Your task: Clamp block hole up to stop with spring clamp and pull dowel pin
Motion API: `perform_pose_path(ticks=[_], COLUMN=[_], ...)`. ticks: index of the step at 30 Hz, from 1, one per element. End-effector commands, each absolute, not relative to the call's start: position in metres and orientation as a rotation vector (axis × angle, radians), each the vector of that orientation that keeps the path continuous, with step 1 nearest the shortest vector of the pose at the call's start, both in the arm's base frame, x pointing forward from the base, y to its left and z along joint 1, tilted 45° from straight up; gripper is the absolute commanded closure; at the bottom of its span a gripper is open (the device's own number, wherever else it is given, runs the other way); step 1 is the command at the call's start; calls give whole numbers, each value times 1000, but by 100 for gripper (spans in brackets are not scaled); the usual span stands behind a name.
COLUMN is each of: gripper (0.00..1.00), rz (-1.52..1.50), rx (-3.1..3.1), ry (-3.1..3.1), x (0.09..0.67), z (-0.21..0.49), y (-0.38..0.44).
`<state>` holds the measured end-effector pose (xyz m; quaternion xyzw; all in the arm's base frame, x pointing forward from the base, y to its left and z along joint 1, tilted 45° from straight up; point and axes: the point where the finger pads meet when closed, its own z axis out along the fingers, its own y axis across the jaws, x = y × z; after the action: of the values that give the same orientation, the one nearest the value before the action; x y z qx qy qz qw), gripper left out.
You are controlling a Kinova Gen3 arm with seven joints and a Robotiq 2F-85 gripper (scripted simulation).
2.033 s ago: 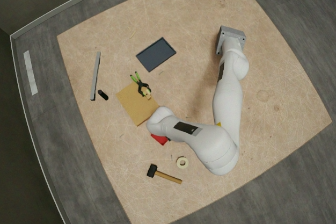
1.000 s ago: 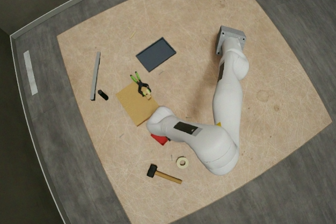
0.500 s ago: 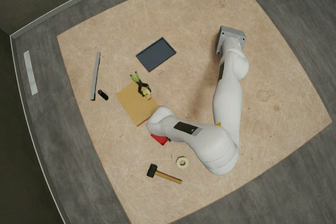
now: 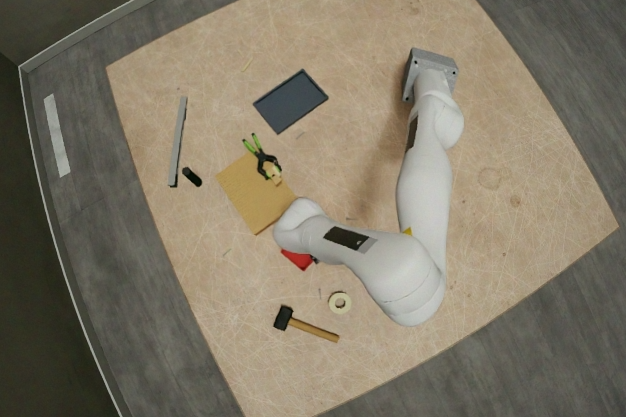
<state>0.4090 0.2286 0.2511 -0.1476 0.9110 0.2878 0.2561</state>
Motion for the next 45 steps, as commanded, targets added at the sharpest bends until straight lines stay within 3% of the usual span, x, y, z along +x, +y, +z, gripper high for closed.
perform_pose_path(ticks=[1,45], gripper=[66,66], rz=[781,781], rx=[-400,-400], ry=[2471,2471], x=[409,401], z=[252,266], y=[228,216])
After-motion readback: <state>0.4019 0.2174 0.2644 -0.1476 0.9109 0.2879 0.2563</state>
